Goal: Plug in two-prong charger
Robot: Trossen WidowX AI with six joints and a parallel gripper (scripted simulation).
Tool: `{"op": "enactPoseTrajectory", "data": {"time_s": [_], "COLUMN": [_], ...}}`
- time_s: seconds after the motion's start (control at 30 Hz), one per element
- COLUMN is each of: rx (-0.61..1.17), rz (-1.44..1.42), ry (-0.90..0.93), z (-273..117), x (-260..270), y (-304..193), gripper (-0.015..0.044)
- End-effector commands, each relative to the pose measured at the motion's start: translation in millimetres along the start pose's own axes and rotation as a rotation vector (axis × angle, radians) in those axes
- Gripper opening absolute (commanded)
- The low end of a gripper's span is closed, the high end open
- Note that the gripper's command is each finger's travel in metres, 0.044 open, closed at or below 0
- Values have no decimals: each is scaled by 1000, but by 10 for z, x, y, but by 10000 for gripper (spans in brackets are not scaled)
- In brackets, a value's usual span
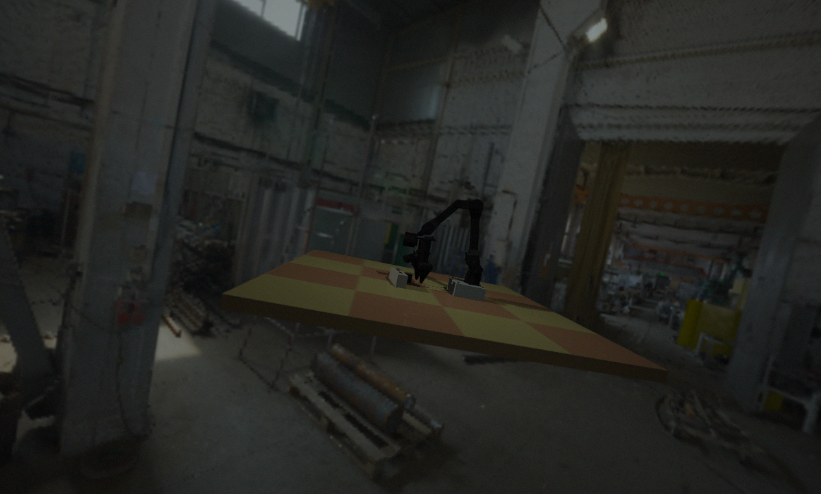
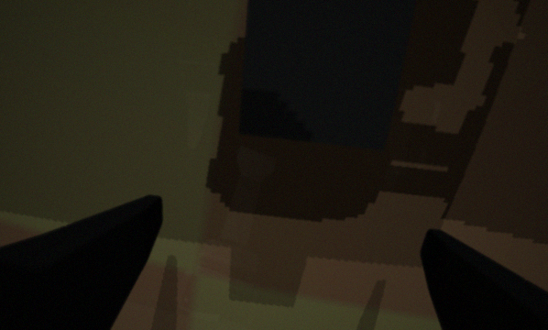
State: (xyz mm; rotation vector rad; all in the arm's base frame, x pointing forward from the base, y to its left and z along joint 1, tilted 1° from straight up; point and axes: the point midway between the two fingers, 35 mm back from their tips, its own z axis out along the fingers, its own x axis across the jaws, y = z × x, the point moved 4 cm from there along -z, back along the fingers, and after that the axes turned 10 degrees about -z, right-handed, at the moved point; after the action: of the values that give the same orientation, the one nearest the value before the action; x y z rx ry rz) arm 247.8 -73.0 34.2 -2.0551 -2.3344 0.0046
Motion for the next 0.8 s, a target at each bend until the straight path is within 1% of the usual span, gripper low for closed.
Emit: {"op": "enactPoseTrajectory", "data": {"time_s": [0.0,0.2,0.27,0.77], "rx": [-157,-483,-553,-562], "rz": [6,-3,-9,-10], "ry": [-20,-82,-99,-101], "z": [-201,-595,-678,-688], "x": [-1,16,24,25], "y": [-1,-48,-67,-70], "gripper": [440,440,440,440]}}
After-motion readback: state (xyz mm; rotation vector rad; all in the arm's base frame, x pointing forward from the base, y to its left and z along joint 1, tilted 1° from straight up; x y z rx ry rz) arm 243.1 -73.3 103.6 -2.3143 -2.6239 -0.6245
